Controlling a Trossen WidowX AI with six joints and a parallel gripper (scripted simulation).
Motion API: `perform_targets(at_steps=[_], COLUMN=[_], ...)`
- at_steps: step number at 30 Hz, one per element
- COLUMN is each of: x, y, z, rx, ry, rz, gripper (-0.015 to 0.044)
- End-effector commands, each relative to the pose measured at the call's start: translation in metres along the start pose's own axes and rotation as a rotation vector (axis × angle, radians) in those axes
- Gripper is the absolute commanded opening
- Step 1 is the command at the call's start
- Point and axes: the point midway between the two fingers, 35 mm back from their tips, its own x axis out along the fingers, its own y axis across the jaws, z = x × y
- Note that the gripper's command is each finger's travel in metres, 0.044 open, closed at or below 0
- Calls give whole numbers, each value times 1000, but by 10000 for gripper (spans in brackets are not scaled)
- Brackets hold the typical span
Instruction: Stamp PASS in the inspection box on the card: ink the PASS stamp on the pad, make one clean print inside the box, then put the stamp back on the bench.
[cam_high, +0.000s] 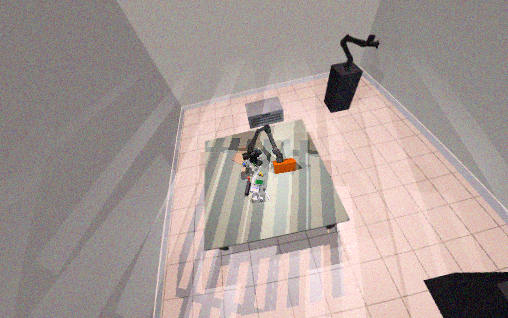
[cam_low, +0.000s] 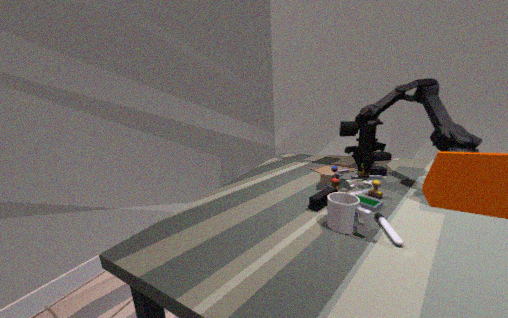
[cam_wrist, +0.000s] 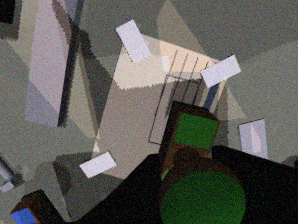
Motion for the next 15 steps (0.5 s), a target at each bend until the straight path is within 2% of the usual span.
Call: perform_targets(at_steps=[1,15], x=[4,14], y=[-1,-1], z=[2,2], rx=[-3,-1], ry=[-7,-7], rz=[0,0], gripper=[0,0])
